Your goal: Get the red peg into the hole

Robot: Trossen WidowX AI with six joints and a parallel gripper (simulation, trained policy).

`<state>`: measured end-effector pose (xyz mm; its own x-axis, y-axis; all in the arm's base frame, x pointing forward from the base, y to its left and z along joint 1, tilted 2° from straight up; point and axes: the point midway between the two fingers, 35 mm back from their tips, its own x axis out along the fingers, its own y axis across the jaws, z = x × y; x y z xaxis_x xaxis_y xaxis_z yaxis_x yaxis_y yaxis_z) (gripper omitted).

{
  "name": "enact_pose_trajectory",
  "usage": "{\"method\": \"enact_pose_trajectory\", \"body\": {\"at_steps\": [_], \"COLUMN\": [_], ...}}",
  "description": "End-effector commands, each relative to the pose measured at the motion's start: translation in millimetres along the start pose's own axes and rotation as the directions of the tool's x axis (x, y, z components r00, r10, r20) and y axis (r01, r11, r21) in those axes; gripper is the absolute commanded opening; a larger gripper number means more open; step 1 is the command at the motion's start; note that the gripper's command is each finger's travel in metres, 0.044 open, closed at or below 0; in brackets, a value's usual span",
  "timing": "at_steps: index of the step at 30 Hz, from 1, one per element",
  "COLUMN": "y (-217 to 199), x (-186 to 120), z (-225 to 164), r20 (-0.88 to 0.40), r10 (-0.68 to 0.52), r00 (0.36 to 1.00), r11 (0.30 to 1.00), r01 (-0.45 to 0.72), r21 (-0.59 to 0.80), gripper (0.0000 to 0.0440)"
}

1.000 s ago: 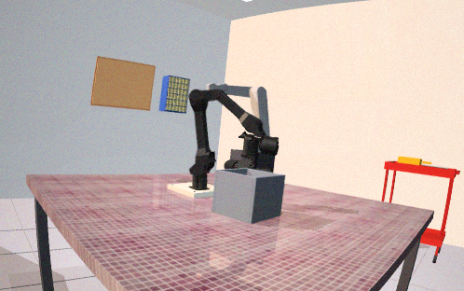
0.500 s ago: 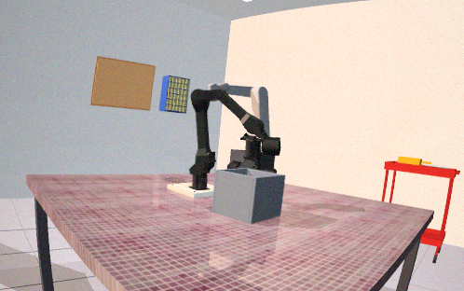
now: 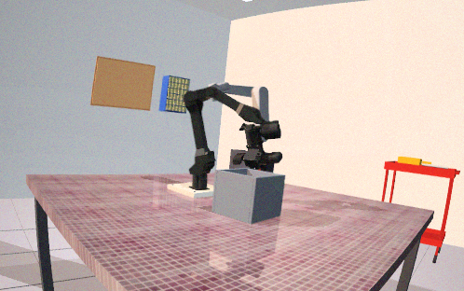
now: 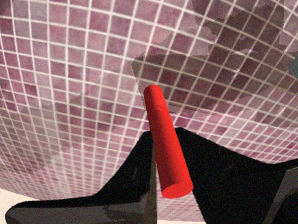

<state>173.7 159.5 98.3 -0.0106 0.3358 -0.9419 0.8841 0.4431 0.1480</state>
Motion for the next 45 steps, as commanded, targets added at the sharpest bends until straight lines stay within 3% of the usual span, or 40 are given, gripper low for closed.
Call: {"method": "enact_pose_trajectory", "body": {"at_steps": [1, 12, 25, 45], "y": [6.7, 25.6, 40.5, 34.9], "x": [-12.5, -67.0, -132.5, -155.7], "z": [-2.1, 4.9, 42.1, 118.9], "r20": [-0.007, 0.036, 0.190, 0.318], "r10": [0.038, 0.175, 0.288, 0.179], "r00": [0.999, 0.984, 0.938, 0.931], "r11": [0.999, 0.982, 0.958, 0.972], "r01": [-0.038, -0.172, -0.282, -0.218], "r21": [-0.019, -0.072, -0.062, 0.090], "gripper": [0.0000, 0.0000, 0.0000, 0.0000]}}
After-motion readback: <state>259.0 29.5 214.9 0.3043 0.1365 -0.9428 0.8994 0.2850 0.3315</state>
